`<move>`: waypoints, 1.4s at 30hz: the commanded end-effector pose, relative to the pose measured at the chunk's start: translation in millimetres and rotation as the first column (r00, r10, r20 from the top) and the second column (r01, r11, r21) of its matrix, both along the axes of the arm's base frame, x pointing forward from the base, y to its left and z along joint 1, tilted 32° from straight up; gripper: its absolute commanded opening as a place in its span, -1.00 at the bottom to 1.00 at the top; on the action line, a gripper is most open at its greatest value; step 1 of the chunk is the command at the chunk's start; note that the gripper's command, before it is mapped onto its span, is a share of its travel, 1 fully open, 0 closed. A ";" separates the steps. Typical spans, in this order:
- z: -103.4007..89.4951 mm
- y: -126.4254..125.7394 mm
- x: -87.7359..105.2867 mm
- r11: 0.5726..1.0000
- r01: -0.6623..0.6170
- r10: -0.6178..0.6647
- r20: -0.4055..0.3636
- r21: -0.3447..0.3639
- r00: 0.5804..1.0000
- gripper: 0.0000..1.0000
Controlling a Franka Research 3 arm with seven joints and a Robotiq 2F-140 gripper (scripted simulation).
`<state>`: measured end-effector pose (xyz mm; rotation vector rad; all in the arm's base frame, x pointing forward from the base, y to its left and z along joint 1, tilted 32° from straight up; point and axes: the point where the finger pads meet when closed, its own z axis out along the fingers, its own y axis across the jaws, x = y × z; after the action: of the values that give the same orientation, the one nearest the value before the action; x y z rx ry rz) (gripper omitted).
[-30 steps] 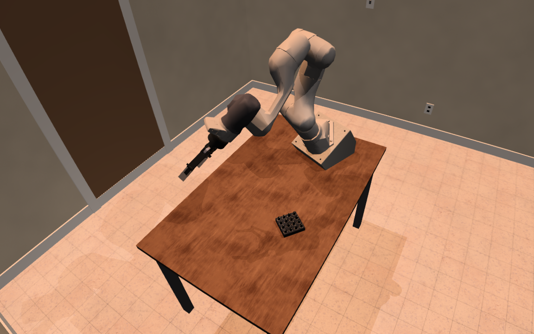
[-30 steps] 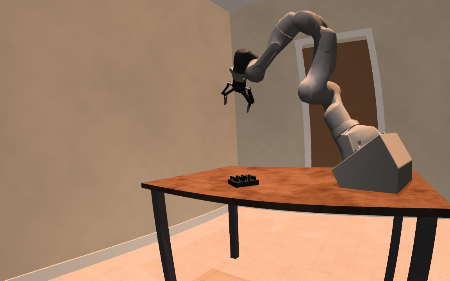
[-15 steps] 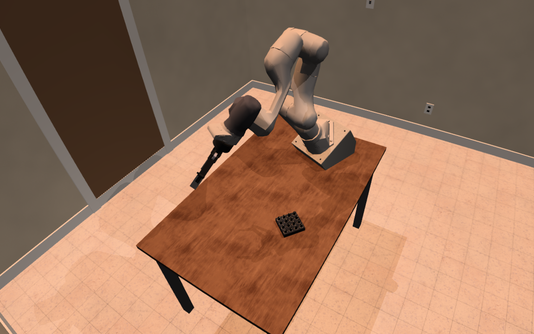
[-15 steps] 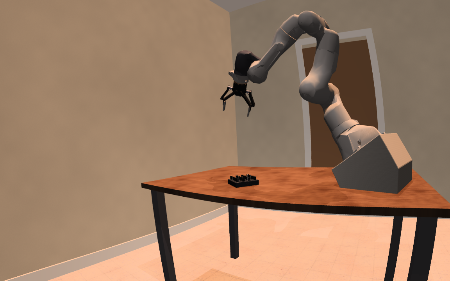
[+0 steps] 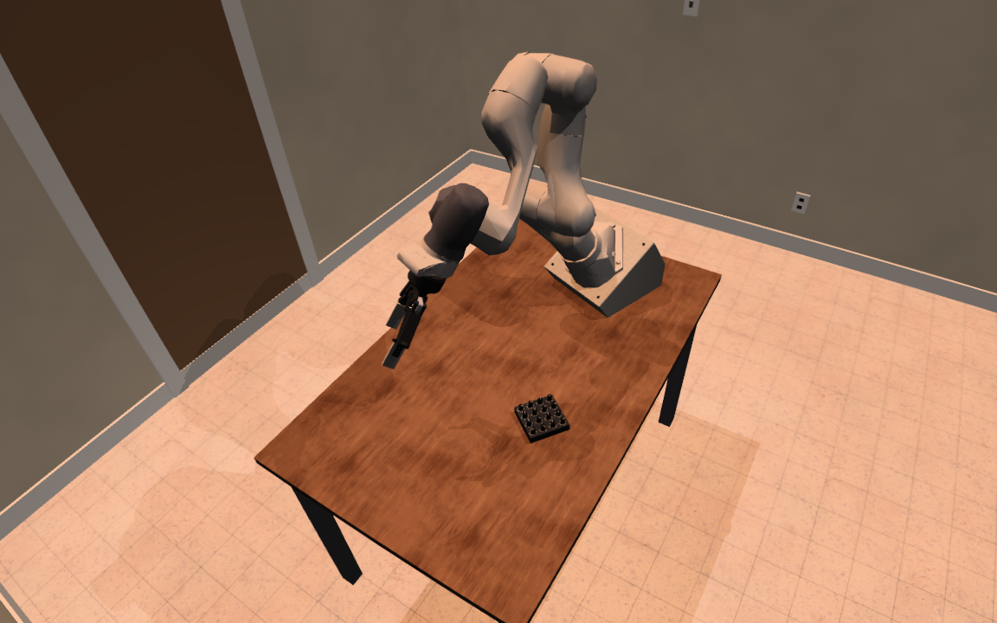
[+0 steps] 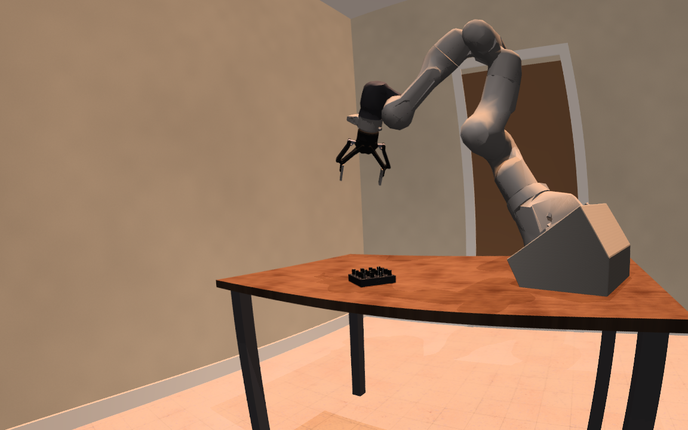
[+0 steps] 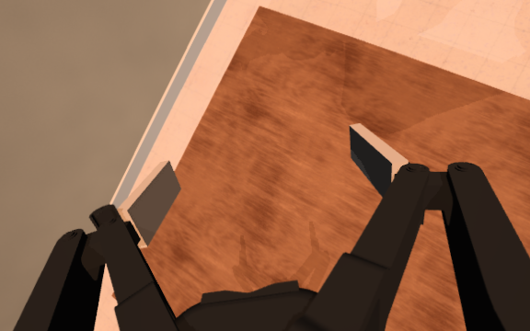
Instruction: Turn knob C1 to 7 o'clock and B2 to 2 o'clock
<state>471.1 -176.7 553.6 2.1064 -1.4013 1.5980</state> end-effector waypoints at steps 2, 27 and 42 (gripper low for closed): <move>-17.2 2.8 0.2 0.993 -0.086 0.075 -0.134 -0.075 0.988 1.00; -95.1 45.8 9.2 0.906 -0.397 0.297 -0.449 -0.145 0.843 1.00; -139.7 73.4 9.5 0.805 -0.575 0.385 -0.609 -0.147 0.694 1.00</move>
<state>482.4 -103.0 421.2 2.5397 -0.5114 1.1374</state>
